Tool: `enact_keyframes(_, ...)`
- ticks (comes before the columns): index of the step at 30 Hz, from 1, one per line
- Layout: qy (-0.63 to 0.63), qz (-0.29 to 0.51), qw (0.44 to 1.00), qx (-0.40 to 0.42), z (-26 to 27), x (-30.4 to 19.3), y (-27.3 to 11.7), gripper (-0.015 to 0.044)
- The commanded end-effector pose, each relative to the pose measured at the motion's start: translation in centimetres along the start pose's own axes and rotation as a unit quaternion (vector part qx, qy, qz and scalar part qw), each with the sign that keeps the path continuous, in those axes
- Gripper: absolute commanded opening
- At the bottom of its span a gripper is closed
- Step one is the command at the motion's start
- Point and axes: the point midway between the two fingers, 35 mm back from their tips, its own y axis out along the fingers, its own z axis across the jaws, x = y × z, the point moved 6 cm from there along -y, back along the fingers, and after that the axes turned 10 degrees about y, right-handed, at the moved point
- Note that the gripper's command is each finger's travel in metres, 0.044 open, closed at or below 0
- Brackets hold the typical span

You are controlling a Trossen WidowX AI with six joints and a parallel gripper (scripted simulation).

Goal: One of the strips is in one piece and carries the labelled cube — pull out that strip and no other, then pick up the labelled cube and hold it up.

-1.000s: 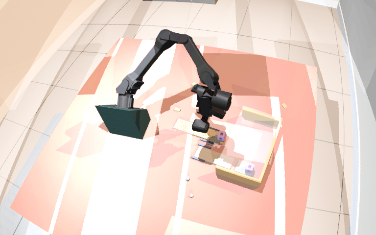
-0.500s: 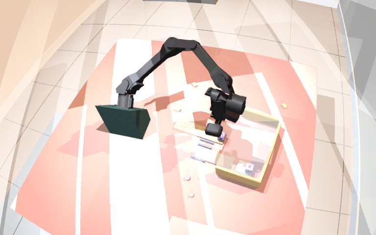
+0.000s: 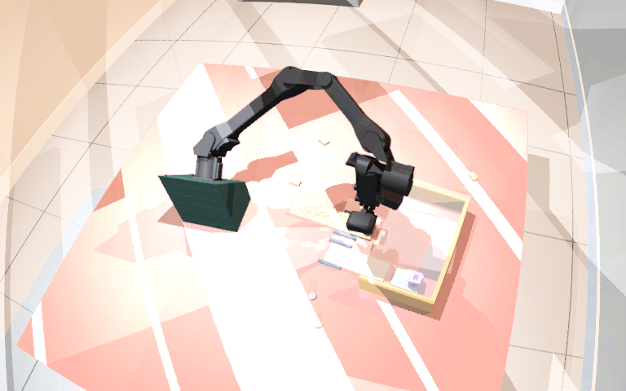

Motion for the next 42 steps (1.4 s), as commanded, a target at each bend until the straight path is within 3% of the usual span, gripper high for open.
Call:
enact_keyframes(1,0.006,0.004,1.0,-0.001,-0.3,-0.1,1.0,0.025)
enact_keyframes(27,0.006,0.005,1.0,0.0,-0.3,-0.1,4.3,0.025)
enact_keyframes(31,0.002,0.003,1.0,-0.003,-0.2,-0.1,4.1,0.0145)
enact_keyframes(38,0.002,0.003,1.0,-0.003,-0.2,-0.1,4.1,0.0098)
enact_keyframes(42,0.002,0.003,1.0,-0.003,-0.3,-0.3,3.9,0.0)
